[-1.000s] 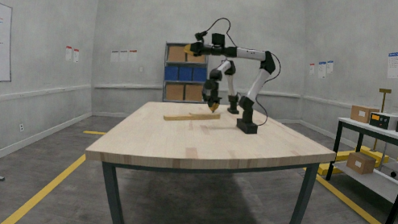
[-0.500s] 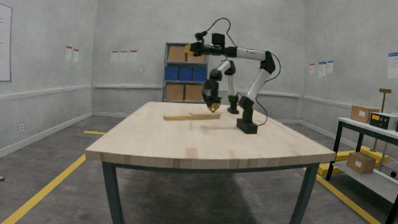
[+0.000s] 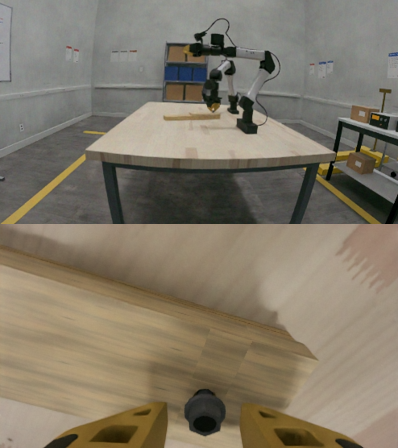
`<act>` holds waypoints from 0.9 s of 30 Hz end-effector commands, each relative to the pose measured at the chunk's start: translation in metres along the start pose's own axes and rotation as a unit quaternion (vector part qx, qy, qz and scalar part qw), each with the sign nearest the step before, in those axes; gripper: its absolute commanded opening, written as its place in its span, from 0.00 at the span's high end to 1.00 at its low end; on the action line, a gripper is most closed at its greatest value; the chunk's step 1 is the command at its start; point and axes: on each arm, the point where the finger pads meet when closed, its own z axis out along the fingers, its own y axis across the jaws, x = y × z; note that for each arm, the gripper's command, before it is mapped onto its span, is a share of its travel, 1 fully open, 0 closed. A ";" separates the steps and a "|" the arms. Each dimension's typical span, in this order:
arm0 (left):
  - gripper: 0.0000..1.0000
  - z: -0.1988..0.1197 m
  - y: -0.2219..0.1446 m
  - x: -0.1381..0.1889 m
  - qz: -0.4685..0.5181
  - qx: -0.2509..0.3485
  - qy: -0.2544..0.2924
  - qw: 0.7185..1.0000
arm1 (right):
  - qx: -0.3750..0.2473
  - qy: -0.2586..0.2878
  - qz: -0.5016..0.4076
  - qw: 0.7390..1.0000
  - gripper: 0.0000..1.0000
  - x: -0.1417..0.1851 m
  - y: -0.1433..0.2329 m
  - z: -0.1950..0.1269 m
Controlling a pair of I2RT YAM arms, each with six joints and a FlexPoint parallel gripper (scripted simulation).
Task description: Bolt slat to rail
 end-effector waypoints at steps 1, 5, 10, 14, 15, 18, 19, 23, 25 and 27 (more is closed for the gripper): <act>0.00 0.009 -0.011 0.006 -0.015 0.014 0.022 1.000 | -0.008 0.002 -0.001 1.000 0.64 0.002 0.002 -0.005; 0.00 0.017 -0.022 0.020 -0.033 0.027 0.052 0.998 | -0.008 0.002 -0.001 1.000 0.64 0.002 0.002 -0.005; 0.00 0.026 -0.037 0.038 -0.053 0.041 0.091 0.994 | -0.008 0.002 -0.001 1.000 0.64 0.002 0.002 -0.005; 0.00 0.027 -0.043 0.042 -0.061 0.047 0.102 0.992 | -0.008 0.002 -0.001 1.000 0.64 0.002 0.002 -0.005; 0.00 0.029 -0.046 0.047 -0.065 0.048 0.112 0.990 | -0.008 0.002 -0.001 1.000 0.64 0.002 0.002 -0.005; 0.00 0.034 -0.055 0.061 -0.075 0.055 0.138 0.986 | -0.008 0.002 -0.001 1.000 0.64 0.002 0.002 -0.005; 0.00 0.036 -0.059 0.065 -0.079 0.057 0.146 0.984 | -0.008 0.002 -0.001 1.000 0.64 0.002 0.002 -0.005; 0.00 0.040 -0.071 0.080 -0.092 0.064 0.178 0.978 | -0.008 0.002 -0.001 1.000 0.64 0.002 0.002 -0.005; 0.00 0.041 -0.078 0.087 -0.099 0.067 0.194 0.974 | -0.008 0.002 -0.001 1.000 0.64 0.002 0.002 -0.005; 0.00 0.042 -0.084 0.095 -0.105 0.070 0.210 0.969 | -0.008 0.002 -0.001 1.000 0.64 0.002 0.002 -0.005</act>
